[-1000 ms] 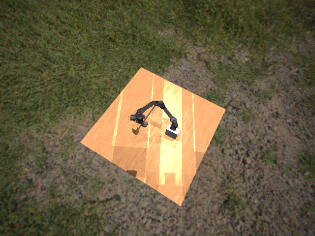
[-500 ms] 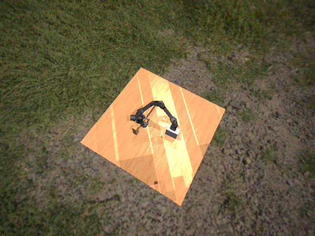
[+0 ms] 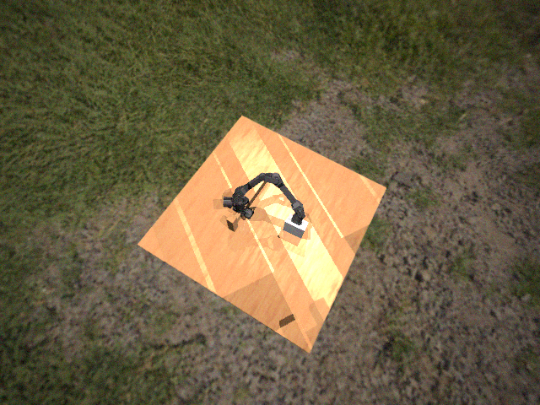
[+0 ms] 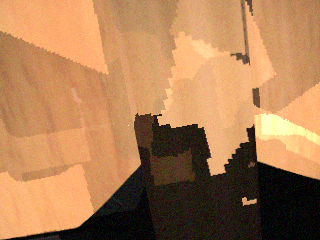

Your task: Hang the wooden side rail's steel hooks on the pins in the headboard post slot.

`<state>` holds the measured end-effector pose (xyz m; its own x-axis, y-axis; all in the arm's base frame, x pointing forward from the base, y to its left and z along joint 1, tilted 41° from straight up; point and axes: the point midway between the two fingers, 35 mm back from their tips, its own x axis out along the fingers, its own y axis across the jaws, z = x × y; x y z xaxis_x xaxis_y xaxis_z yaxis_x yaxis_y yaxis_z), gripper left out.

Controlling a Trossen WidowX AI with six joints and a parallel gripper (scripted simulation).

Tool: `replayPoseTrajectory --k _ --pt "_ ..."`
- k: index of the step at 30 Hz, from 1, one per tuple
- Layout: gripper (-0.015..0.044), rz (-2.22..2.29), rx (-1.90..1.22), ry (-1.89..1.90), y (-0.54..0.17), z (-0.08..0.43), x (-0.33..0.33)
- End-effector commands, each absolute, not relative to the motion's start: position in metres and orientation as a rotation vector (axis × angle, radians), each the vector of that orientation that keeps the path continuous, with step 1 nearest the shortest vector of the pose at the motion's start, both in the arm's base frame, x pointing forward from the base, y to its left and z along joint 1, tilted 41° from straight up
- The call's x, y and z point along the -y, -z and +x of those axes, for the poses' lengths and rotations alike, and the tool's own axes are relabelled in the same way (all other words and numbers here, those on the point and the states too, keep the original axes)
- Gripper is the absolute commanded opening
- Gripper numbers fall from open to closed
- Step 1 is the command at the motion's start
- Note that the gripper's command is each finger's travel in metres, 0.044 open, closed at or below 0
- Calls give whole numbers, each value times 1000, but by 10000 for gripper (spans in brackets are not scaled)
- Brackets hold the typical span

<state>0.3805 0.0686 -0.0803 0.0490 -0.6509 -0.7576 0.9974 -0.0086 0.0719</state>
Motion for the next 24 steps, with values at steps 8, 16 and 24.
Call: replayPoseTrajectory --k 8,16,24 --pt "0 730 -620 1426 81 380 -76" --pt "0 730 -620 1426 81 381 -77" --pt "0 730 -620 1426 81 381 -78"
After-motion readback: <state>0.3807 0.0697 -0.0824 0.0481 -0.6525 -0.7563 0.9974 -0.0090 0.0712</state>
